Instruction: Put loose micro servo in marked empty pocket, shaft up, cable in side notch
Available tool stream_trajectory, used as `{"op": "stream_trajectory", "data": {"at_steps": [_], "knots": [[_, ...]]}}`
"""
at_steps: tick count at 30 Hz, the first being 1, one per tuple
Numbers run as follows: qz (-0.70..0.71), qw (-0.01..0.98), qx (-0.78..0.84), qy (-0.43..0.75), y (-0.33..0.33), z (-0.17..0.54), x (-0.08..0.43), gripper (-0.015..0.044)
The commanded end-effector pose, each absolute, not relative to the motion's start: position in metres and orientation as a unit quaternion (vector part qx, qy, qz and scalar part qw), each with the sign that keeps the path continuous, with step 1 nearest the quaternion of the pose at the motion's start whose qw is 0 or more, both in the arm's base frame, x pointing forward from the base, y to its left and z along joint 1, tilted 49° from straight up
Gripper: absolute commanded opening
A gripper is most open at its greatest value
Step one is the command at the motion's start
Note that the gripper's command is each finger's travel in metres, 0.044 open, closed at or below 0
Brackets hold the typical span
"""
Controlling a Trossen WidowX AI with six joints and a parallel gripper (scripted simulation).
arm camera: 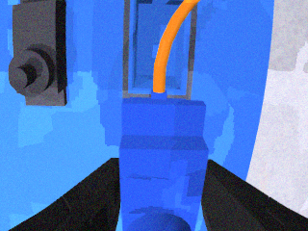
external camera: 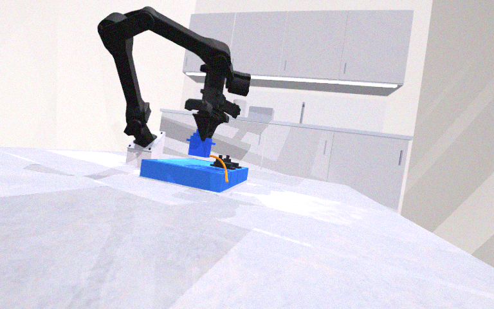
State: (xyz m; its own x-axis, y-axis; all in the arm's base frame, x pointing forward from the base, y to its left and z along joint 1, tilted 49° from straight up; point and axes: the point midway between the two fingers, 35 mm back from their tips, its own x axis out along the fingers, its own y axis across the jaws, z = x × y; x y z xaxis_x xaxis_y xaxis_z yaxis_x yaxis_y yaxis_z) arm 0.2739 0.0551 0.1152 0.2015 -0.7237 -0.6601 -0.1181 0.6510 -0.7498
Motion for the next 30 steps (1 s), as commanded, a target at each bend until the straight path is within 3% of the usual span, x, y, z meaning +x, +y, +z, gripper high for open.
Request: {"op": "stream_trajectory", "data": {"at_steps": [1, 12, 30], "knots": [[-0.219, 0.690, -0.357, 0.590, 0.058, 0.117, 0.287, 0.0000], [-0.219, 0.691, -0.356, 0.590, 0.067, 0.119, 0.325, 0.0000], [-0.220, 0.691, -0.357, 0.589, 0.052, 0.106, 0.330, 0.0000]]}}
